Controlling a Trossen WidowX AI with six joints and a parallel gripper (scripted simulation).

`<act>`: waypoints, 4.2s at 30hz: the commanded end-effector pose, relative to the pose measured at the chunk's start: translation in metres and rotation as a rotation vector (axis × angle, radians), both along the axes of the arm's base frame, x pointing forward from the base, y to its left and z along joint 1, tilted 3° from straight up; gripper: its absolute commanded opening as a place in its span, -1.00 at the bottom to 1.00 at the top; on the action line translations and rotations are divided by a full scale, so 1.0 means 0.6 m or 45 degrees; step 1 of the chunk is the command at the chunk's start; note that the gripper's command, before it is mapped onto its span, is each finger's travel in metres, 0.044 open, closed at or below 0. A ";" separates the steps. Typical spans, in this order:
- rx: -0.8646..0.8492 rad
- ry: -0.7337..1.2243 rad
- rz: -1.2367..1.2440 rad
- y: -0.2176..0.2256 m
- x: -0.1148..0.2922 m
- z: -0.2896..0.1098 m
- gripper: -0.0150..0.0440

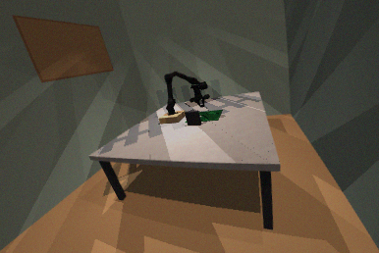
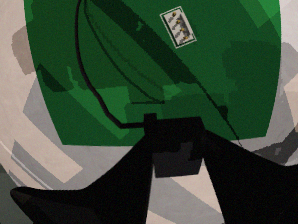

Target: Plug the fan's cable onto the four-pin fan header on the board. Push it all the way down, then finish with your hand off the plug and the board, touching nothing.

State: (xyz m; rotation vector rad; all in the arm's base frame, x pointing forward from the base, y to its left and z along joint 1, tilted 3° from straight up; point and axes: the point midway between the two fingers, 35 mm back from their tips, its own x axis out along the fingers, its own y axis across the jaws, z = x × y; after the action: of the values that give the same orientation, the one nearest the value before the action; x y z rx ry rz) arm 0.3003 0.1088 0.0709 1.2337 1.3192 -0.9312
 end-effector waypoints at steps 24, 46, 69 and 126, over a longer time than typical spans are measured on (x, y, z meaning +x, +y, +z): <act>-0.163 -0.027 0.914 0.010 0.009 0.003 -0.49; -0.507 0.011 0.848 0.003 0.000 -0.044 -0.49; -0.893 -0.068 0.770 -0.002 -0.007 -0.073 -0.49; -1.626 -0.789 0.594 0.038 -0.030 -0.056 -0.49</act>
State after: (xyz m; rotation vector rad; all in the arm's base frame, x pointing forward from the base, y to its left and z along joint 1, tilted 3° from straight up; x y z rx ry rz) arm 0.2853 0.1299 0.0367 0.1420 0.3380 -0.7367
